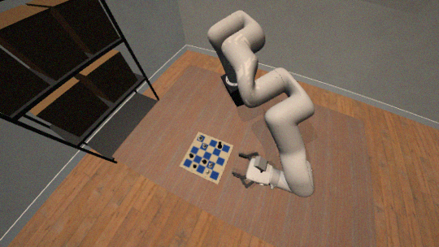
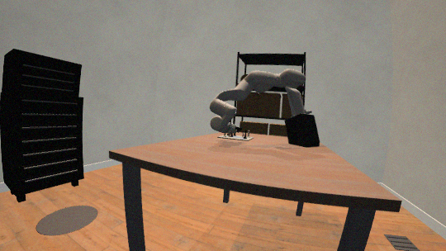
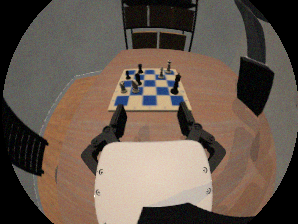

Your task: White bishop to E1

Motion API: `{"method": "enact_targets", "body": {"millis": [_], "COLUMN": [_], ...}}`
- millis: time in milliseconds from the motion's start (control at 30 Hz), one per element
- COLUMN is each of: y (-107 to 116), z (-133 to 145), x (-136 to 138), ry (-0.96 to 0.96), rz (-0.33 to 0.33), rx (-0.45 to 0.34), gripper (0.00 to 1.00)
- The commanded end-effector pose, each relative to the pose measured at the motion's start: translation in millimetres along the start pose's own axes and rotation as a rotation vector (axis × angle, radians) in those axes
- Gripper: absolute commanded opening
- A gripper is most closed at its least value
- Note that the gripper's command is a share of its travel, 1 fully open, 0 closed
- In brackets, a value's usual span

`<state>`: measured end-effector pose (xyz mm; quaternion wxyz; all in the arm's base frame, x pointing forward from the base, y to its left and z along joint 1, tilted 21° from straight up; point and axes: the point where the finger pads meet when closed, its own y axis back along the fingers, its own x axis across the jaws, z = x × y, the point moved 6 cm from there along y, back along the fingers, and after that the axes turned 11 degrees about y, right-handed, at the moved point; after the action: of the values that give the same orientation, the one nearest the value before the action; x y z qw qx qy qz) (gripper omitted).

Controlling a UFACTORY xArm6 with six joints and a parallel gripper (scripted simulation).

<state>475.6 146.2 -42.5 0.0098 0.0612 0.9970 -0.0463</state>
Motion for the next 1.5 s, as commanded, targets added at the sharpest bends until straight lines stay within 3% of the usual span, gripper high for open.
{"method": "enact_targets", "body": {"millis": [0, 1067, 1467], "y": [1, 3, 15], "z": [-2, -12, -83], "x": [-1, 2, 20], "ry": [-0.003, -0.002, -0.002], "rz": [0.0, -0.004, -0.004], "rx": [-0.003, -0.005, -0.005], "gripper": [1.0, 1.0, 1.0]}}
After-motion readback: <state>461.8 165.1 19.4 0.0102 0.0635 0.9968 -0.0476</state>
